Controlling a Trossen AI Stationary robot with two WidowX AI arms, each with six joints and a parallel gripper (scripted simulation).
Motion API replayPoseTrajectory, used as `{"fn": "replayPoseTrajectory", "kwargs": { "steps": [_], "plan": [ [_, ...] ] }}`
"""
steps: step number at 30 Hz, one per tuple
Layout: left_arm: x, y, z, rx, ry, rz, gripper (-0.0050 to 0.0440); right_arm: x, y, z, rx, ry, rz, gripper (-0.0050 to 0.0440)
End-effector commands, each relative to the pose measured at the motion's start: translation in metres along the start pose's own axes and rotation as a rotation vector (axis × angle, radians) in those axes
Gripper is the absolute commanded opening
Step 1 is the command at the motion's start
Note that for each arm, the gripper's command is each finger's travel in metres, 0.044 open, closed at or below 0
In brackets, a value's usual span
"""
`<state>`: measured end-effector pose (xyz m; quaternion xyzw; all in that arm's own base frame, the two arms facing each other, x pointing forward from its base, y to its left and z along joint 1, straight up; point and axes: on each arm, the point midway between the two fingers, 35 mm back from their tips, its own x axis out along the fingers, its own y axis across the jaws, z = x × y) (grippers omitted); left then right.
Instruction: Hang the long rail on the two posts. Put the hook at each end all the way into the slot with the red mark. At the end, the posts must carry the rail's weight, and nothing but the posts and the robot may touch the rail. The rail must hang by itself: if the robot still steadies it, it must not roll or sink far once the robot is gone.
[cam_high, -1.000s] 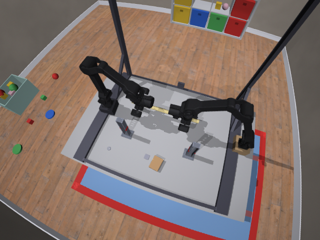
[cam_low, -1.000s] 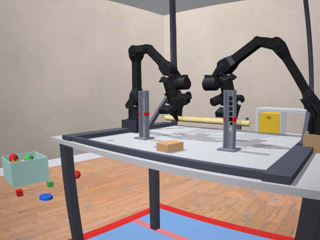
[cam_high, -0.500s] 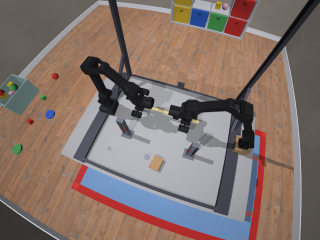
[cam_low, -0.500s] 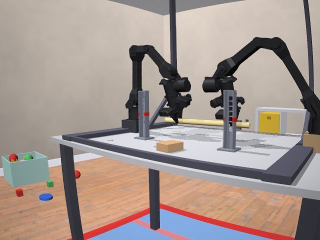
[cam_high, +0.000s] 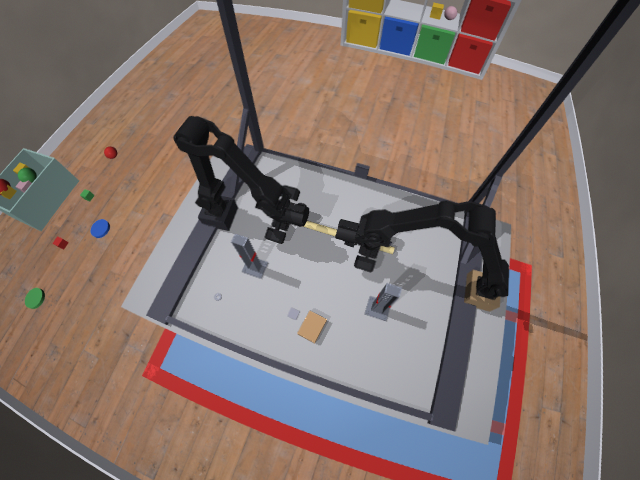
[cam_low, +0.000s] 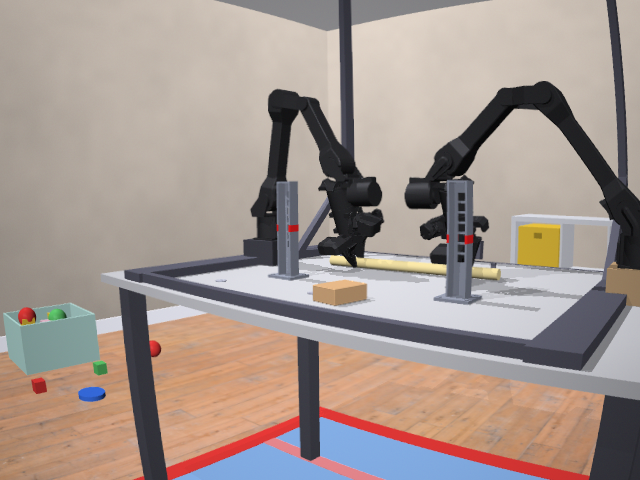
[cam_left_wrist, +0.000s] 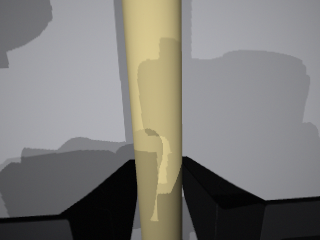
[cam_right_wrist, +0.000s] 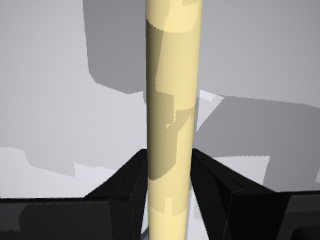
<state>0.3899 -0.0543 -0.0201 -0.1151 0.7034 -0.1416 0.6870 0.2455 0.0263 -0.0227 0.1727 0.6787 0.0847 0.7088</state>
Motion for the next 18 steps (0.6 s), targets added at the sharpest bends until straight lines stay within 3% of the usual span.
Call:
{"fn": "replayPoseTrajectory", "kwargs": {
  "steps": [1, 13, 14, 18],
  "plan": [
    [-0.0040, -0.0021, 0.0050, 0.015, -0.028, -0.005, -0.0050, 0.0022, -0.0009, 0.0009, -0.003, -0.007, 0.004, -0.0050],
    [-0.0031, -0.0018, 0.0051, 0.015, -0.028, -0.005, -0.0050, 0.0022, -0.0009, 0.0009, -0.003, -0.007, 0.004, -0.0050],
    [-0.0031, -0.0018, 0.0051, 0.015, -0.028, -0.005, -0.0050, 0.0022, -0.0009, 0.0009, -0.003, -0.007, 0.004, 0.0024],
    [-0.0031, -0.0018, 0.0051, 0.015, -0.028, -0.005, -0.0050, 0.0022, -0.0009, 0.0009, -0.003, -0.007, 0.004, 0.0072]
  ]
}}
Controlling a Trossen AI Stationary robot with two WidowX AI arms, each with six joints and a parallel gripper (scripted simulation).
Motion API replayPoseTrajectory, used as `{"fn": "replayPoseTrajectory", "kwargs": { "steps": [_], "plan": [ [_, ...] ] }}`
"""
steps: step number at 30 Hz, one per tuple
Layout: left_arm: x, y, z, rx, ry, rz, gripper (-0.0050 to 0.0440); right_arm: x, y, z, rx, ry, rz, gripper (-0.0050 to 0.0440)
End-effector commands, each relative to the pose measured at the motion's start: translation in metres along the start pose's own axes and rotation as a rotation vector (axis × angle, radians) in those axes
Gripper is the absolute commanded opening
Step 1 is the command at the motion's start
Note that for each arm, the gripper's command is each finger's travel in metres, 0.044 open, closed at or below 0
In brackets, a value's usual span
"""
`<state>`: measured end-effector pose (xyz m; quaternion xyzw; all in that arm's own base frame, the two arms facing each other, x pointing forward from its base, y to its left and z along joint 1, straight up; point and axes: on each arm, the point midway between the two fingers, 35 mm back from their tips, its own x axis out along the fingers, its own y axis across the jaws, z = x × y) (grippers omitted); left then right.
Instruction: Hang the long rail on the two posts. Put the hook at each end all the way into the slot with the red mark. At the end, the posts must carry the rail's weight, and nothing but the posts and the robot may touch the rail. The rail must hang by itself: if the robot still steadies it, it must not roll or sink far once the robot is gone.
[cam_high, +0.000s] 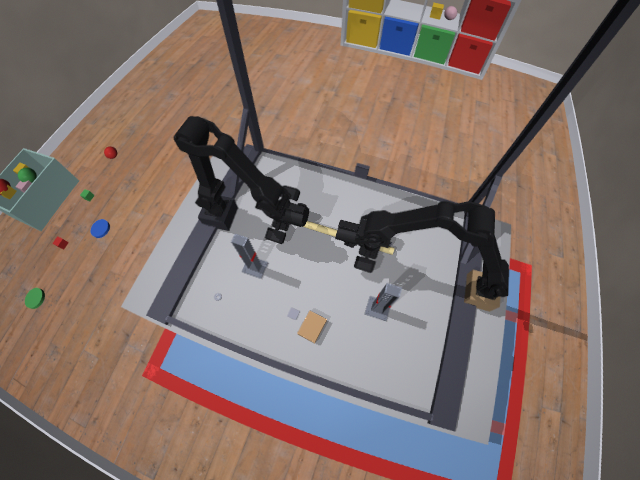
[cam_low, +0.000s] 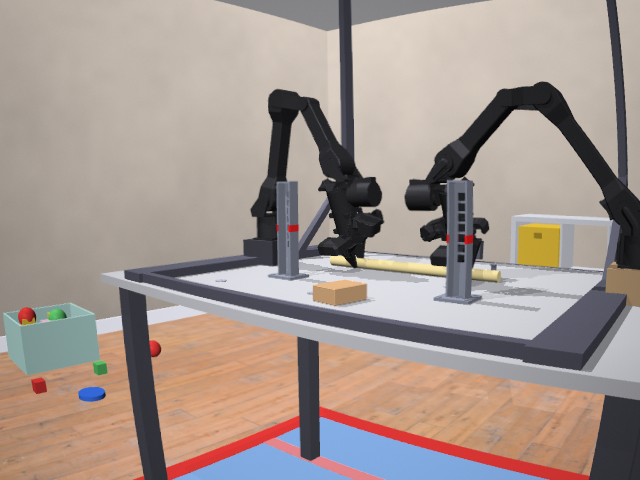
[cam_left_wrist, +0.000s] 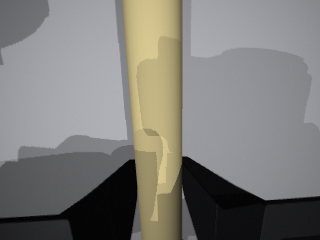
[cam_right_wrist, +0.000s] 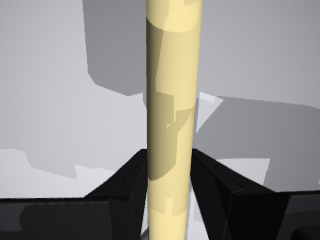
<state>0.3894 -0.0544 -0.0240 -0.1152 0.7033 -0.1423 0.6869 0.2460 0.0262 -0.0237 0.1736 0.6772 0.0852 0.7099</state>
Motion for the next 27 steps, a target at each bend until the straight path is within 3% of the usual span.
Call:
{"fn": "replayPoseTrajectory", "kwargs": {
  "steps": [1, 8, 11, 12, 14, 16, 21, 24, 27],
  "plan": [
    [-0.007, -0.003, 0.006, 0.014, -0.028, -0.004, -0.0050, 0.001, -0.001, 0.000, -0.003, -0.004, 0.002, 0.0096],
    [-0.007, -0.003, 0.006, 0.014, -0.028, -0.004, -0.0050, 0.001, -0.001, 0.002, -0.003, -0.004, 0.002, 0.0259],
    [-0.007, -0.003, 0.006, 0.014, -0.028, -0.004, -0.0050, 0.001, -0.001, 0.002, -0.003, -0.004, 0.002, 0.0259],
    [-0.007, -0.003, 0.006, 0.014, -0.028, -0.004, -0.0050, 0.002, -0.003, 0.001, 0.000, 0.005, -0.003, 0.0283],
    [-0.007, -0.003, 0.006, 0.014, -0.028, -0.004, -0.0050, -0.011, 0.000, 0.007, -0.010, -0.022, -0.003, 0.0331],
    [-0.007, -0.003, 0.006, 0.014, -0.028, -0.004, -0.0050, -0.011, 0.000, 0.007, -0.010, -0.022, -0.003, 0.0331],
    [-0.007, -0.003, 0.006, 0.014, -0.028, -0.004, -0.0050, -0.045, 0.000, 0.007, -0.011, -0.022, -0.001, 0.0440],
    [-0.007, -0.003, 0.006, 0.014, -0.028, -0.004, -0.0050, -0.068, 0.000, 0.007, -0.011, -0.022, -0.002, 0.0440],
    [-0.007, -0.003, 0.006, 0.014, -0.028, -0.004, -0.0050, -0.065, 0.000, 0.006, -0.004, -0.005, -0.017, 0.0368]
  ]
}}
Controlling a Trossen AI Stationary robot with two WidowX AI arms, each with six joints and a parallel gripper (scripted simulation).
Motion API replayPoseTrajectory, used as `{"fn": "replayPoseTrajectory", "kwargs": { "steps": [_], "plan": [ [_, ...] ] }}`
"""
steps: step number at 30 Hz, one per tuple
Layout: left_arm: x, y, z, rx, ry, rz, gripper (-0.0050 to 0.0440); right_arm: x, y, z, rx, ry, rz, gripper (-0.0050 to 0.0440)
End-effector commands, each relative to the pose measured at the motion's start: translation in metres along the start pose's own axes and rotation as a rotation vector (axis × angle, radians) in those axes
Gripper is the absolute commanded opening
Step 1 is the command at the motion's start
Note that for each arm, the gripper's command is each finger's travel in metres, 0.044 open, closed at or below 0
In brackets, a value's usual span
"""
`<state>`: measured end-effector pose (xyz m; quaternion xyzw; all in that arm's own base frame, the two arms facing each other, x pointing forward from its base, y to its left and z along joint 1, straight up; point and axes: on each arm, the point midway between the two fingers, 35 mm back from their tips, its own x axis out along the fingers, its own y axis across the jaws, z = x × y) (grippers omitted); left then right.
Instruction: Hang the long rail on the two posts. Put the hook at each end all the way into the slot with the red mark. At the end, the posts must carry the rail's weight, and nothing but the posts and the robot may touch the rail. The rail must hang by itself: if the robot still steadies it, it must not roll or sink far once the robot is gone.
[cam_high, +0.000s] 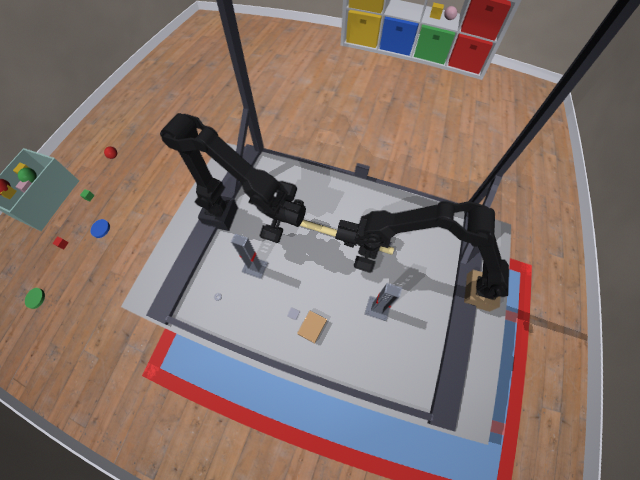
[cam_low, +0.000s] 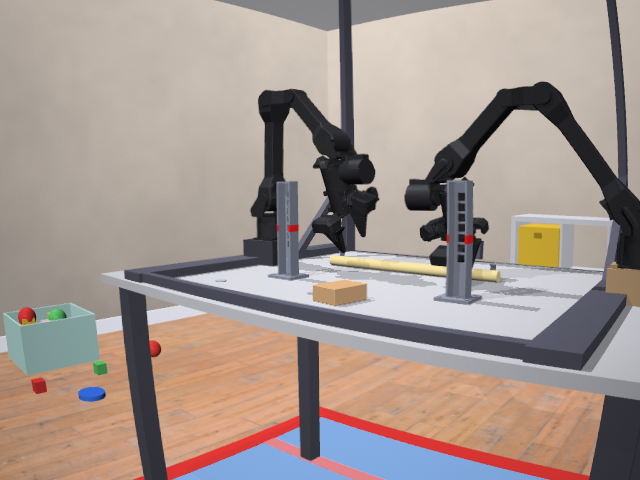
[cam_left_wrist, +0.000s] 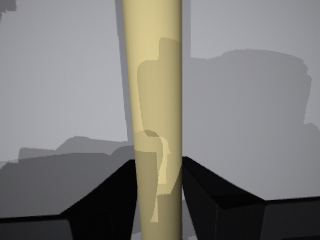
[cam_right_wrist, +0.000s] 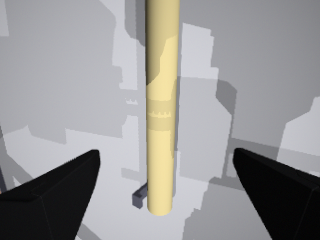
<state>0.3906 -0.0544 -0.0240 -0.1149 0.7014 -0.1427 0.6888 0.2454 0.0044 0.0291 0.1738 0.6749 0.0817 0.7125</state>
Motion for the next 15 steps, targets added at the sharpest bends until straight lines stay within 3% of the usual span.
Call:
{"fn": "replayPoseTrajectory", "kwargs": {
  "steps": [1, 4, 6, 8, 15],
  "plan": [
    [-0.007, -0.003, 0.004, 0.012, -0.023, -0.004, -0.0050, -0.004, 0.002, 0.002, -0.001, 0.019, -0.023, 0.0344],
    [-0.007, -0.003, 0.004, 0.012, -0.023, -0.004, -0.0050, 0.002, 0.006, 0.002, 0.007, 0.049, -0.100, 0.0272],
    [-0.007, -0.003, 0.004, 0.012, -0.023, -0.004, -0.0050, 0.002, 0.006, 0.002, 0.007, 0.049, -0.100, 0.0272],
    [-0.007, -0.003, 0.004, 0.012, -0.023, -0.004, -0.0050, 0.008, 0.012, 0.003, 0.013, 0.071, -0.190, 0.0225],
    [-0.007, -0.003, 0.004, 0.012, -0.023, -0.004, -0.0050, 0.022, 0.032, 0.005, 0.012, 0.055, -0.465, 0.0225]
  ]
}}
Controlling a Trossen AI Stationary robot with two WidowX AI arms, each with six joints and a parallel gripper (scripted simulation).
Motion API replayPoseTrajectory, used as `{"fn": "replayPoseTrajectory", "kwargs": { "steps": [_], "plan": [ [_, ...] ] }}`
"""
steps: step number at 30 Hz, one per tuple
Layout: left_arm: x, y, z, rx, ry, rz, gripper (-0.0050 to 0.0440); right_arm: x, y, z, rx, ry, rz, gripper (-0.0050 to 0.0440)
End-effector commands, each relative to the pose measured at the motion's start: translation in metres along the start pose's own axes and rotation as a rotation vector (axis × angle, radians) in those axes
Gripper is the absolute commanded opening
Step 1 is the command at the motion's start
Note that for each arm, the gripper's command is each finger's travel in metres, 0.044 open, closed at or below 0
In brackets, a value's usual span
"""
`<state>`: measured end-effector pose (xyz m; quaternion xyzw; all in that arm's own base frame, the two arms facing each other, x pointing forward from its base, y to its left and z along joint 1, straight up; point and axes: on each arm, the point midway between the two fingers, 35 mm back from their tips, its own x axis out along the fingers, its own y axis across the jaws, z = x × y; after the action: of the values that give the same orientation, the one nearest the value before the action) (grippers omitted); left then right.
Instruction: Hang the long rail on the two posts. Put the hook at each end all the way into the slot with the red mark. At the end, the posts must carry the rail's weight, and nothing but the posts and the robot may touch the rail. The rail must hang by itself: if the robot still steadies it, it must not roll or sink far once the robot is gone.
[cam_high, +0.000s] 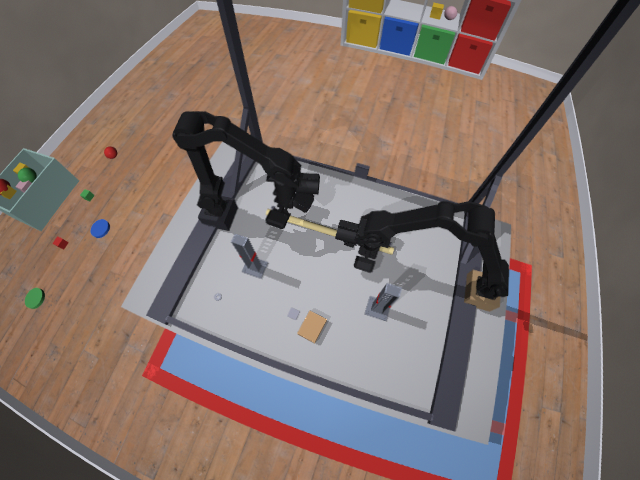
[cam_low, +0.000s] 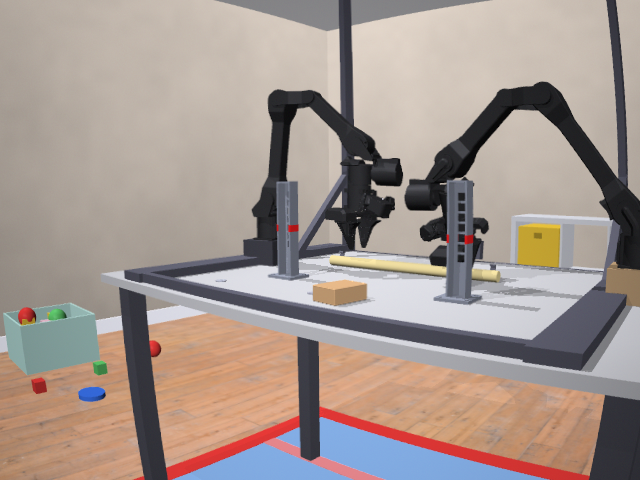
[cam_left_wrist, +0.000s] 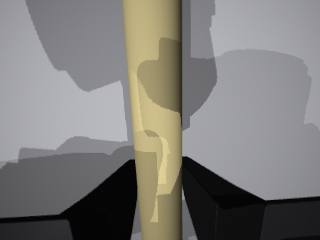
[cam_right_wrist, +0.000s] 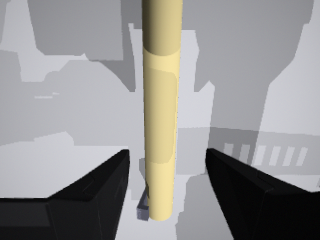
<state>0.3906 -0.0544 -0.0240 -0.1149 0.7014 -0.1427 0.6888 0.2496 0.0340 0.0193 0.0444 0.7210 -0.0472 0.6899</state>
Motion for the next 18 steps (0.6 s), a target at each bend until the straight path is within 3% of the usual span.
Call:
{"fn": "replayPoseTrajectory", "kwargs": {
  "steps": [1, 6, 18],
  "plan": [
    [-0.007, -0.003, 0.004, 0.012, -0.023, -0.004, -0.0050, -0.001, 0.011, 0.005, 0.013, -0.021, -0.121, 0.0225],
    [-0.007, -0.003, 0.004, 0.012, -0.023, -0.004, -0.0050, 0.005, 0.021, 0.002, 0.008, -0.052, -0.249, 0.0225],
    [-0.007, -0.003, 0.004, 0.012, -0.023, -0.004, -0.0050, 0.016, 0.017, -0.003, 0.006, -0.045, -0.286, 0.0225]
  ]
}}
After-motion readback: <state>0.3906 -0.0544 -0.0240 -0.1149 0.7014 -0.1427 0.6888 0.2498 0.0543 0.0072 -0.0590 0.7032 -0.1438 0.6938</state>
